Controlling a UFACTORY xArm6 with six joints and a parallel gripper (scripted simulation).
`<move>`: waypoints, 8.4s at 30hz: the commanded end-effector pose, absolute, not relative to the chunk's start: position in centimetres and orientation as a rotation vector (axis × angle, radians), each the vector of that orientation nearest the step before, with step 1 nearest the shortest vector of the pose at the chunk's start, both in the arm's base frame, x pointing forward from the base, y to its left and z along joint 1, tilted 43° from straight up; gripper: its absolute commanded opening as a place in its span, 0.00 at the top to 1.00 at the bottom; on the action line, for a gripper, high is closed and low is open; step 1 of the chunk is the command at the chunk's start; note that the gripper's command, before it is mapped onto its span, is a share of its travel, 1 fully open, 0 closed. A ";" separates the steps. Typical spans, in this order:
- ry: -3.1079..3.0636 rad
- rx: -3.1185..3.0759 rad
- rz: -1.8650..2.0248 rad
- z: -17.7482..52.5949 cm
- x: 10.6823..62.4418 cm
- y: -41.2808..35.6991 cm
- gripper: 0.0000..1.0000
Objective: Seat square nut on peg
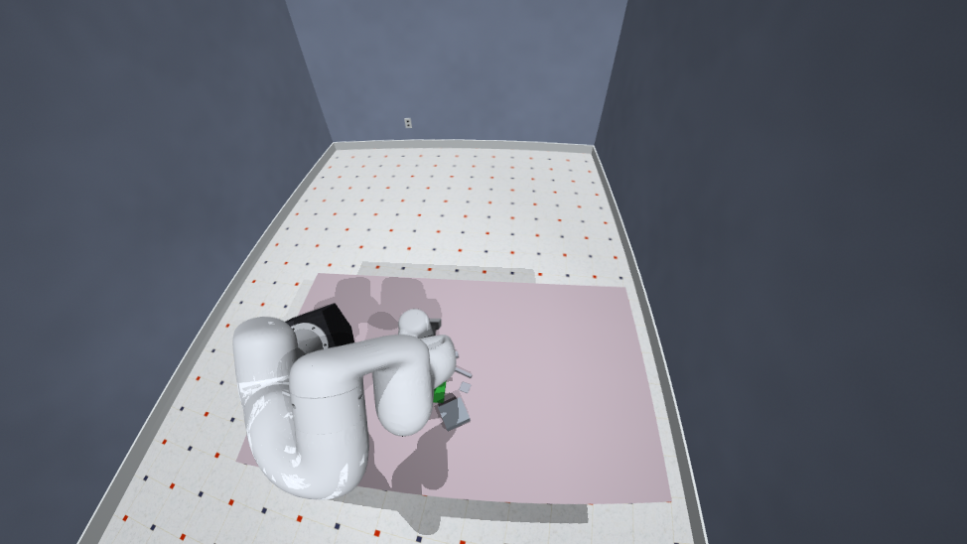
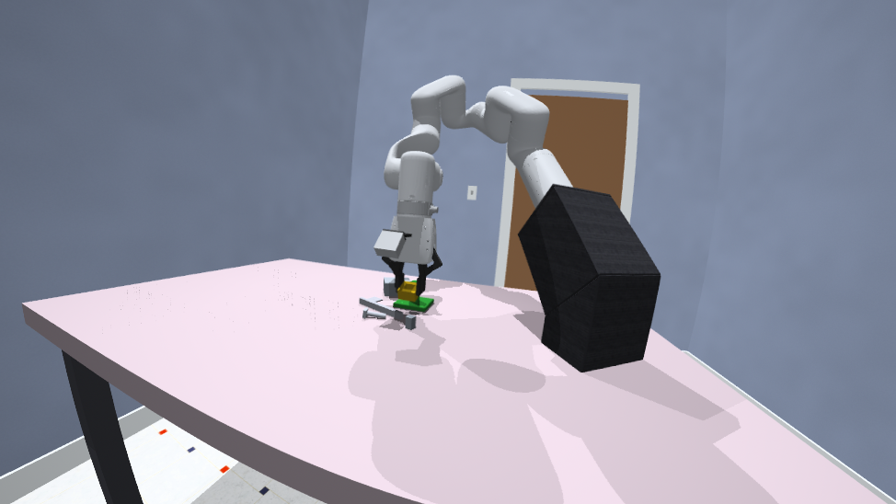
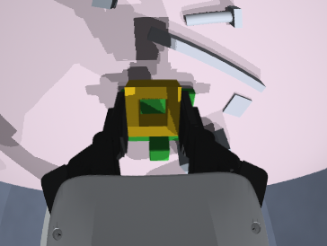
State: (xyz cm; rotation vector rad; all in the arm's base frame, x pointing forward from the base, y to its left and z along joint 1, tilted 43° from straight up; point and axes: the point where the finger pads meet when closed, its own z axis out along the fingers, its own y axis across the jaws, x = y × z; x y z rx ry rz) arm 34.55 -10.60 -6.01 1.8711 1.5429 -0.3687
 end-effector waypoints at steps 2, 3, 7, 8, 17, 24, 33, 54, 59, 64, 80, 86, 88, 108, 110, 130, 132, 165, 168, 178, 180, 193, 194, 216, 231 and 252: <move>1.543 1.871 -0.367 -5.1 34.4 -9.8 1.00; 1.543 1.871 -0.367 -5.0 34.3 -9.7 1.00; 1.544 1.871 -0.366 -4.8 34.2 -9.5 1.00; 1.544 1.871 -0.366 -4.8 34.2 -9.5 1.00; 1.544 1.872 -0.366 -4.8 34.2 -9.5 1.00; 1.550 1.877 -0.355 -4.9 34.3 -9.5 1.00; 1.569 1.891 -0.324 -5.0 34.5 -9.5 1.00; 1.668 1.958 -0.171 -5.1 35.0 -9.5 1.00; 1.696 1.975 -0.131 -5.1 34.9 -9.5 1.00; 1.712 1.984 -0.110 -5.0 34.8 -9.5 1.00; 1.757 2.008 -0.054 -4.9 34.4 -9.6 1.00; 1.761 2.010 -0.049 -4.8 34.3 -9.6 1.00; 1.761 2.010 -0.048 -4.8 34.3 -9.6 1.00; 1.760 2.009 -0.050 -6.0 34.7 -10.7 1.00; 1.760 2.009 -0.050 -6.3 34.8 -11.0 1.00; 1.761 2.010 -0.048 -8.5 35.3 -12.9 1.00; 1.761 2.010 -0.048 -8.6 35.3 -12.9 1.00; 1.761 2.010 -0.048 -8.5 35.3 -12.8 0.00; 1.760 2.009 -0.048 -8.4 35.3 -12.6 0.00; 1.759 2.008 -0.049 -7.8 35.4 -11.7 0.00; 1.759 2.007 -0.049 -7.6 35.4 -11.4 0.00; 1.757 2.005 -0.050 -6.3 35.3 -9.4 0.00; 1.757 2.005 -0.050 -6.2 35.3 -9.2 0.00; 1.758 2.007 -0.048 -4.1 34.5 -5.7 0.00; 1.761 2.010 -0.046 -3.4 34.1 -4.3 0.00; 1.735 1.991 -0.075 -2.9 34.2 -4.2 0.00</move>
